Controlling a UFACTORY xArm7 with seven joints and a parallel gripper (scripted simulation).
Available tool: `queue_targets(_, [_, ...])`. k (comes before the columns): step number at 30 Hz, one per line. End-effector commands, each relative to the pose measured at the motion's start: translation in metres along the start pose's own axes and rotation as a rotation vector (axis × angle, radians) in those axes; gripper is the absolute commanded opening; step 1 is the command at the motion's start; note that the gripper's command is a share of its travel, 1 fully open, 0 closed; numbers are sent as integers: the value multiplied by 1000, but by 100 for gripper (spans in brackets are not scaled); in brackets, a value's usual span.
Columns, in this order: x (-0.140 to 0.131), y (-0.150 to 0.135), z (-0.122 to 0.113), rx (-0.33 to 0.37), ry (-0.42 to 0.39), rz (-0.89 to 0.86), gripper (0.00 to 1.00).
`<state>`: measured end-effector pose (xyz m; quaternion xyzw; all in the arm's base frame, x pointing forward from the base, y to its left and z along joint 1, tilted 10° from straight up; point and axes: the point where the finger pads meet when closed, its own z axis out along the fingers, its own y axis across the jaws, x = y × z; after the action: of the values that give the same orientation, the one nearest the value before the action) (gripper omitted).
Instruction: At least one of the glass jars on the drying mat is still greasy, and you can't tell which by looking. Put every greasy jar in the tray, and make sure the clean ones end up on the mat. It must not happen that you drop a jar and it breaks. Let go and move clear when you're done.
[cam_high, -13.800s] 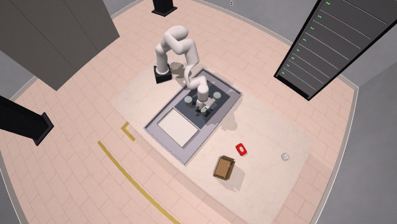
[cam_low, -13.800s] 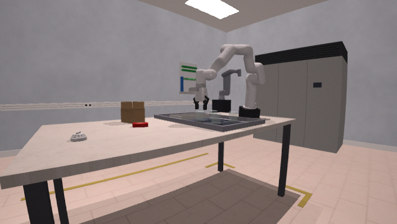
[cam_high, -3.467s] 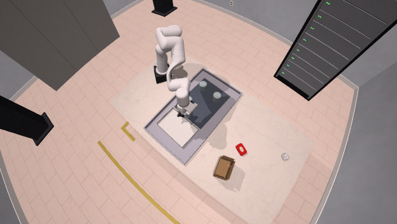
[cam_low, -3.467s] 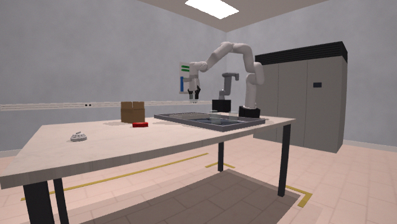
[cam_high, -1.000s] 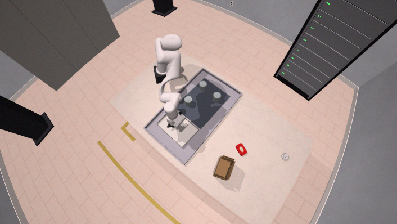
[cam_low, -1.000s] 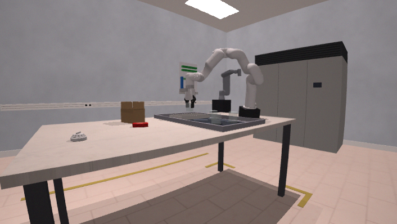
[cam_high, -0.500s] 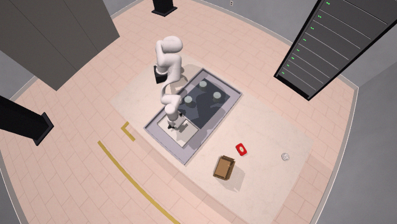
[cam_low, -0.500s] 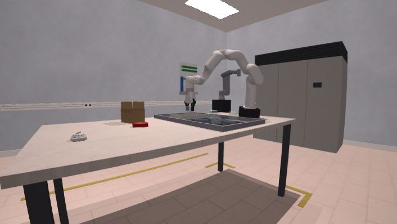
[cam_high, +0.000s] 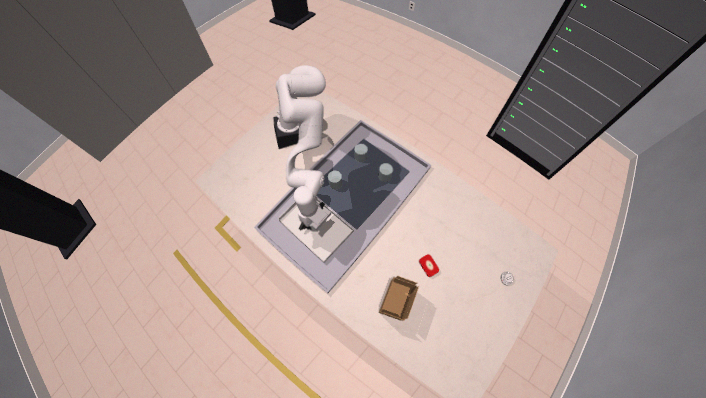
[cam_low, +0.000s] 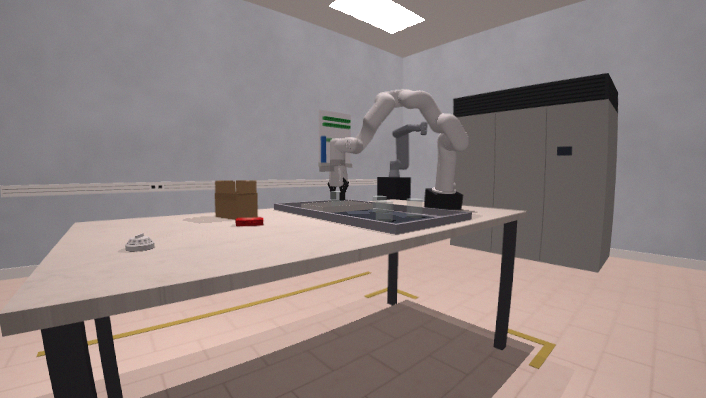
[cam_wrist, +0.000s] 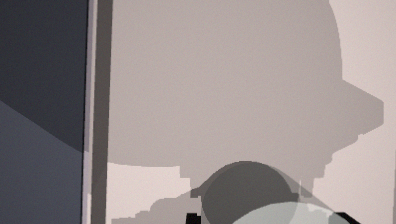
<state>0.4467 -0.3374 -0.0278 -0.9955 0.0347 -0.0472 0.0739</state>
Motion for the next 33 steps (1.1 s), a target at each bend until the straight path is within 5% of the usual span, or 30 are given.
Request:
queue_targets(1, [2, 2, 1, -4, 5, 0, 0])
queue_targets(12, [2, 2, 8, -4, 5, 0, 0])
queue_targets(13, [2, 2, 8, -4, 5, 0, 100])
queue_targets(26, [2, 2, 8, -4, 5, 0, 100])
queue_targets(33, [2, 2, -11, -4, 5, 0, 100])
